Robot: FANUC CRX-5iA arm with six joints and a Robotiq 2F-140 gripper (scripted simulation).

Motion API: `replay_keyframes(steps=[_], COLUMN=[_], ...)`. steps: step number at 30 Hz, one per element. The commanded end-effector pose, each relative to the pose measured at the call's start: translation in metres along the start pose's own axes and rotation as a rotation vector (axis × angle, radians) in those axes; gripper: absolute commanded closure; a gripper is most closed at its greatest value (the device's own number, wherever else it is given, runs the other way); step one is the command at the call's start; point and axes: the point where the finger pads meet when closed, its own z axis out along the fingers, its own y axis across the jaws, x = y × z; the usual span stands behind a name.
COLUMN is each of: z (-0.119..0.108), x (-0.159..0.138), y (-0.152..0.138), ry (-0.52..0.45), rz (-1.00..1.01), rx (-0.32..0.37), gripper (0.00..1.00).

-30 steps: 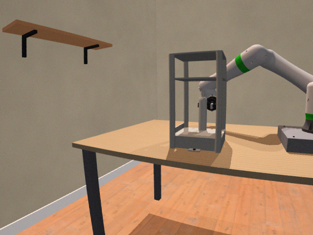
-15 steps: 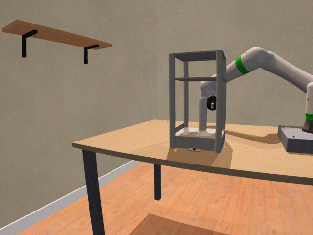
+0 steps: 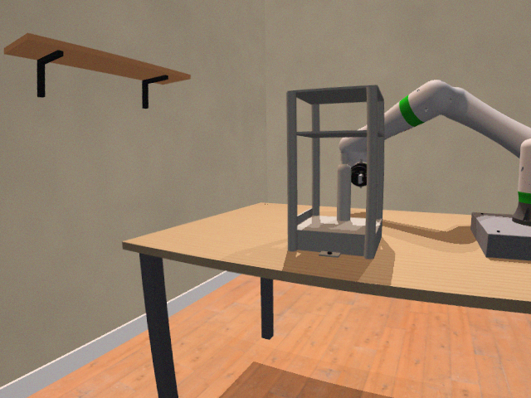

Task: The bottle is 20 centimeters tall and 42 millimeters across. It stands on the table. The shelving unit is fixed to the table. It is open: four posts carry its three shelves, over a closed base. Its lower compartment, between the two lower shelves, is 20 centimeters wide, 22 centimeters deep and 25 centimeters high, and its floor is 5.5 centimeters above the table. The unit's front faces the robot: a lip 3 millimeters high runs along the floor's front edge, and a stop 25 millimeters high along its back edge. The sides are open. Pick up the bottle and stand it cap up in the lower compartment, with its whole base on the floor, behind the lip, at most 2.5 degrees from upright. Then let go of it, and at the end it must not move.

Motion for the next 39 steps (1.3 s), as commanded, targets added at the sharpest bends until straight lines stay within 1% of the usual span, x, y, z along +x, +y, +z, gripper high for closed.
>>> replay_keyframes(steps=[1,14,27,29,39], z=[0.000,0.000,0.000,0.000,0.000], x=[-0.001,-0.015,-0.051,-0.051,-0.080], y=[0.000,0.000,0.000,0.000,0.000], ry=[0.000,0.000,0.000,0.000,0.000], rz=[0.000,0.000,0.000,0.000,0.000], rx=[0.000,0.000,0.000,0.000,0.000], gripper=[0.64,0.64,0.64,0.64,0.64])
